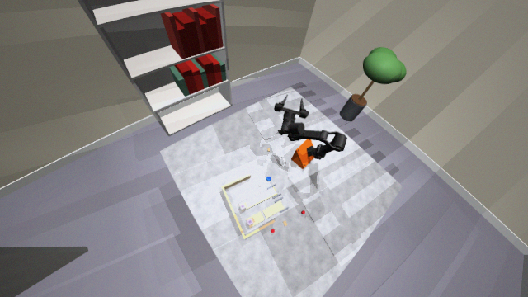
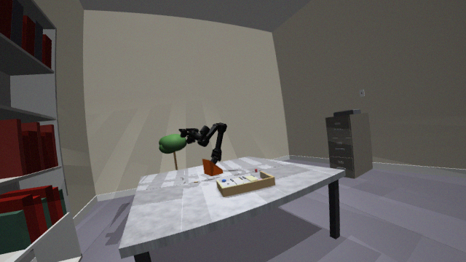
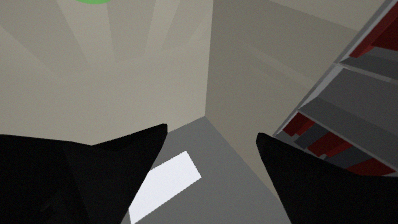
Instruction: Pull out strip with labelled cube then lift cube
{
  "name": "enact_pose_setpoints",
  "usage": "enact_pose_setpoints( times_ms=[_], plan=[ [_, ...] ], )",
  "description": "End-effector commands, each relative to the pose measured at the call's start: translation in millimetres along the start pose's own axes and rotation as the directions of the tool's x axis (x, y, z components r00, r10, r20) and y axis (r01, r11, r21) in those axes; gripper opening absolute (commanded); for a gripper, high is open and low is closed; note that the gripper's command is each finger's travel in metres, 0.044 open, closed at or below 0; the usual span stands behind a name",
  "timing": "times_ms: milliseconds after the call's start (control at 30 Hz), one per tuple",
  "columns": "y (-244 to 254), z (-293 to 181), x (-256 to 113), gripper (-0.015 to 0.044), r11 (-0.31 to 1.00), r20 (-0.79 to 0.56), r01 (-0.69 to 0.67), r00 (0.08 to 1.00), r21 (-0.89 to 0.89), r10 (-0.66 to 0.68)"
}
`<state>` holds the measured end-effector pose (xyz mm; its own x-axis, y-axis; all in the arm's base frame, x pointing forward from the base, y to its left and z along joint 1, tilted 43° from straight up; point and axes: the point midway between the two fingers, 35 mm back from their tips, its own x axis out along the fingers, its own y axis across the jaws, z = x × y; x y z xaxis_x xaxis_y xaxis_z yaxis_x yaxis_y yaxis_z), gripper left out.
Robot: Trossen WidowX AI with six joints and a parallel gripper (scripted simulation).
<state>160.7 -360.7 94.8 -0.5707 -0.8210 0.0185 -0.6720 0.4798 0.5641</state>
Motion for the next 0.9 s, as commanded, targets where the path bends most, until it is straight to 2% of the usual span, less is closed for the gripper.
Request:
enact_pose_setpoints(
  times_ms=[0,100,233,333,433,533,633,733,867],
  plan=[
    [-1,-2,-1,0.0400,1.000,-0.008,0.010,1.000,-0.016,-0.011],
    [-20,-22,-11,0.0400,0.961,-0.109,0.134,0.980,-0.241,-0.164],
    [-53,-49,-41,0.0400,0.767,-0.235,0.222,0.869,-0.602,-0.436],
    [-74,-61,-73,0.0400,0.564,-0.283,0.172,0.727,-0.807,-0.626],
    [-90,-65,-110,0.0400,0.367,-0.291,0.034,0.543,-0.930,-0.788],
    [-98,-63,-151,0.0400,0.218,-0.261,-0.162,0.329,-0.962,-0.908],
    [-98,-55,-195,0.0400,0.150,-0.200,-0.377,0.098,-0.914,-0.975],
    [-89,-43,-238,0.0400,0.173,-0.121,-0.560,-0.129,-0.810,-0.984],
    [-69,-28,-280,0.0400,0.284,-0.027,-0.688,-0.359,-0.667,-0.933]
  ],
)
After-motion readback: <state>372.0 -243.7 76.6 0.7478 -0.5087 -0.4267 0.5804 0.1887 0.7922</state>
